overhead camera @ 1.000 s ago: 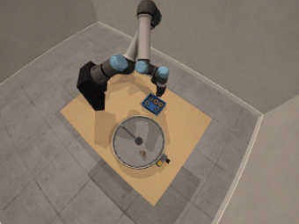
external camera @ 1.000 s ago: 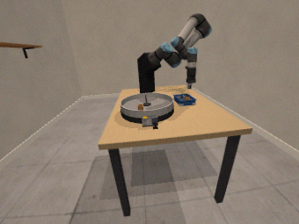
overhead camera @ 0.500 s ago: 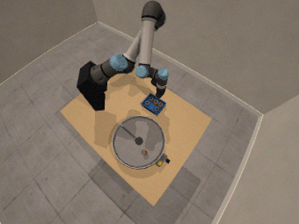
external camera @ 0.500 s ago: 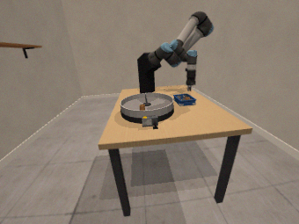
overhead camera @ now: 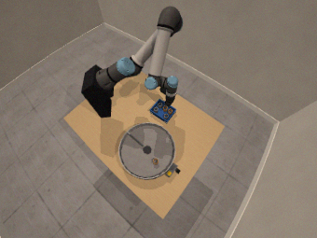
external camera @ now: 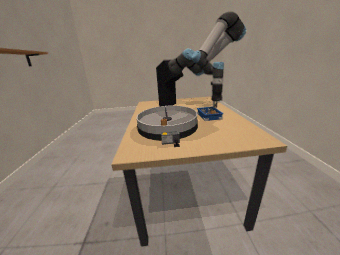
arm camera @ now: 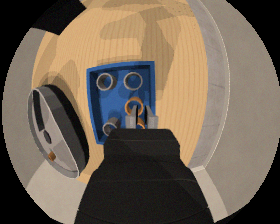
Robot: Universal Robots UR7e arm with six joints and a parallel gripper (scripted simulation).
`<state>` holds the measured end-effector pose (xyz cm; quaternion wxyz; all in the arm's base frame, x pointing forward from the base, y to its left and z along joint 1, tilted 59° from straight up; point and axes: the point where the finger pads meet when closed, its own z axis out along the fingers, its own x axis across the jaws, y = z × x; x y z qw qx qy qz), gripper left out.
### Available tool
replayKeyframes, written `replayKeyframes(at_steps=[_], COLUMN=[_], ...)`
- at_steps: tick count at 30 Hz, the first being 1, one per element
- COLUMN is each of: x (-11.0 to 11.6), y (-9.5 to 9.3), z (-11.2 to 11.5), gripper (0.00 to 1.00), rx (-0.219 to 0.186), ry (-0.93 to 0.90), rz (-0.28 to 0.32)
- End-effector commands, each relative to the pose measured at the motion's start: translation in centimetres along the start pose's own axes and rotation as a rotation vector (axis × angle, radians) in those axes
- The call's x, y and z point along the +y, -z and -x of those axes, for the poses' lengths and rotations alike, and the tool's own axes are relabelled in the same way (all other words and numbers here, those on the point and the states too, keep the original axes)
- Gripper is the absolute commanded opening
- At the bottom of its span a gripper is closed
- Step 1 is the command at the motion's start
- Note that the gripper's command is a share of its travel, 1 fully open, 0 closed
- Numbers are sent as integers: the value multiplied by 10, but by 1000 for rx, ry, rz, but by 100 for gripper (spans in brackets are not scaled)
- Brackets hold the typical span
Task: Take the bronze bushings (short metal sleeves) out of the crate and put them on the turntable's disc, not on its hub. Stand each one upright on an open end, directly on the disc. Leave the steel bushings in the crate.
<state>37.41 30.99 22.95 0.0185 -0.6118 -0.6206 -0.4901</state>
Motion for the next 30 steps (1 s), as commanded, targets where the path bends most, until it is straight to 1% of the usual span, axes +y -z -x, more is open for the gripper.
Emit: replayKeyframes(at_steps=[1,11,30], x=[1,1,1], y=[-11,-17,-17], z=[-1,-1,-1], gripper=[36,36,36], rx=[-1,-1,-1], ry=[0,0,0], rz=[6,6,6])
